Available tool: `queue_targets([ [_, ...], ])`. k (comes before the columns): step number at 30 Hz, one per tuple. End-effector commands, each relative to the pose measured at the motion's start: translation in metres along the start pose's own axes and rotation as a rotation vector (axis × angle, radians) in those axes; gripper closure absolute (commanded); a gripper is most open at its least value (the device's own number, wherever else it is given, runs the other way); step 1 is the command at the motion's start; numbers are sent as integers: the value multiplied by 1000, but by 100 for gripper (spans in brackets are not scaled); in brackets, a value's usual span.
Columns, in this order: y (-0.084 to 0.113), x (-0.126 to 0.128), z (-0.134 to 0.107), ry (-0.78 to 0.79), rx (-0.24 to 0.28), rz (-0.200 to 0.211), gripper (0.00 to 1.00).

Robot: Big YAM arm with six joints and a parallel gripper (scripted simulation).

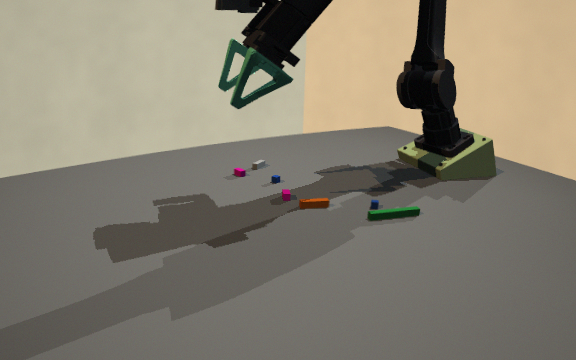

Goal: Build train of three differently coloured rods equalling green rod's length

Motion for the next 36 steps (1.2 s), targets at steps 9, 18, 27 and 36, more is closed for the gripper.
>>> queue_targets([
  [9,9,-3,35,-134,-42,9,0],
  [18,-5,-23,28,-235,19,-37,0],
  [27,2,-16,32,-233,-4,-10,0],
  [36,-12,-37,24,-338,55,-59,0],
])
Point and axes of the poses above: the point where the finger pads meet when closed, its own y axis back along the fingers, its own x axis across the jaws, z = x × y, the point moved 6 cm from there along y, back along the fingers, and after that the axes turned 12 degrees about -y, right-handed, at the moved point
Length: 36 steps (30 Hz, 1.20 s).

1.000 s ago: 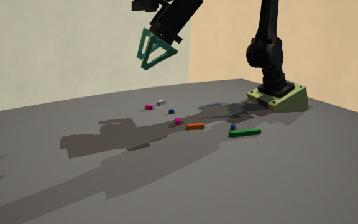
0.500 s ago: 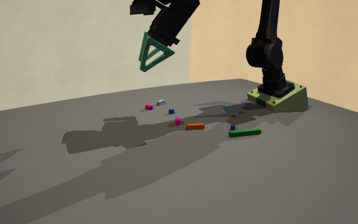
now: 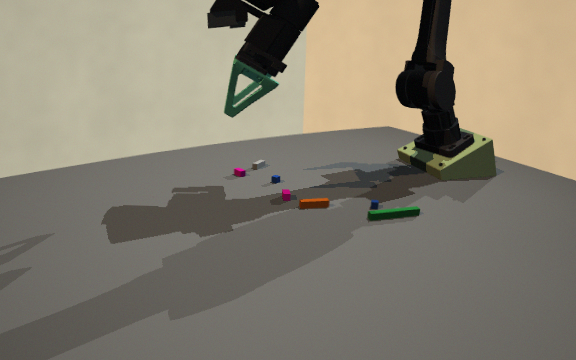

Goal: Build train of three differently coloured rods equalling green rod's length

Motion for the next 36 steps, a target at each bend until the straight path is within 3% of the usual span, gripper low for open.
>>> queue_targets([
  [1,8,3,33,-100,-39,0,0],
  [4,15,10,34,-95,-56,31,0],
  [14,15,10,34,-96,-56,30,0],
  [15,1,-11,32,-204,-4,-22,0],
  [19,3,-11,33,-205,-8,-22,0],
  [21,8,-3,34,-199,-20,8,0],
  [31,8,-3,34,-199,-21,7,0],
  [32,-5,-24,31,-309,29,-47,0],
  [36,-3,-25,32,-311,24,-46,0],
])
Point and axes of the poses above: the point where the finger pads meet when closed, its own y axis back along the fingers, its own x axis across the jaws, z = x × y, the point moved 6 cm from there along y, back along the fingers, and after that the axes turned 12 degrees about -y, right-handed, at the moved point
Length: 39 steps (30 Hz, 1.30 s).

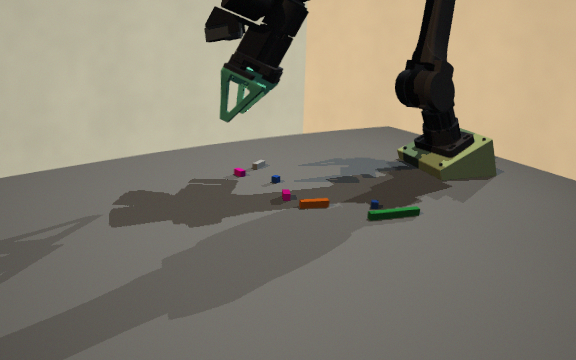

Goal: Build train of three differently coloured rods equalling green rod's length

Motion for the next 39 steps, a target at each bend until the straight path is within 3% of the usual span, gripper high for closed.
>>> queue_targets([
  [1,18,19,28,-68,-50,50,0],
  [12,19,22,27,-62,-51,61,0],
  [13,7,2,30,-175,-7,3,0],
  [17,8,2,31,-176,-12,6,0],
  [19,13,10,29,-166,-19,35,0],
  [29,13,9,30,-166,-19,34,0],
  [30,2,-11,32,-280,21,-24,0],
  [39,8,-3,32,-271,10,8,0],
])
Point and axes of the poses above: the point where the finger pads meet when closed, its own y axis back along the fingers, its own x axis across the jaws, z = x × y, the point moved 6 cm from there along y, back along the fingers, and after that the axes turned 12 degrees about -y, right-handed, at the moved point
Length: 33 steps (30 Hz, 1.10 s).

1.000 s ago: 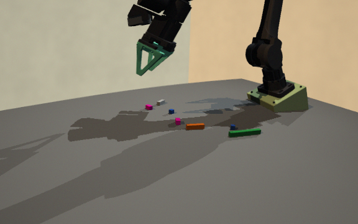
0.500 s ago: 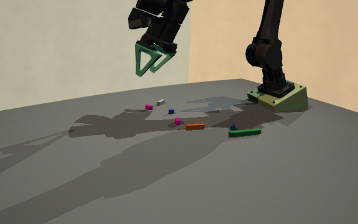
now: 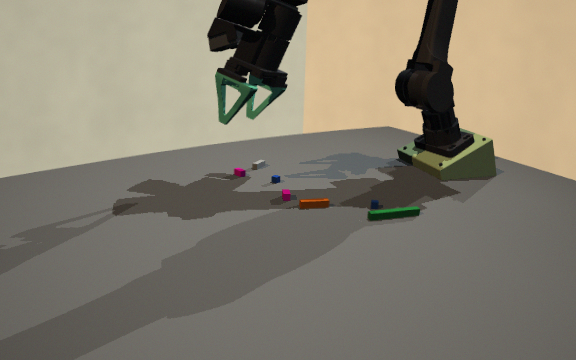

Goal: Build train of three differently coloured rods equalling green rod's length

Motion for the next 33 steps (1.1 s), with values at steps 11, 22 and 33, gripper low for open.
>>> queue_targets([
  [11,9,8,27,-147,-8,9,0],
  [22,16,15,25,-136,-14,42,0],
  [33,11,4,29,-238,10,15,0],
])
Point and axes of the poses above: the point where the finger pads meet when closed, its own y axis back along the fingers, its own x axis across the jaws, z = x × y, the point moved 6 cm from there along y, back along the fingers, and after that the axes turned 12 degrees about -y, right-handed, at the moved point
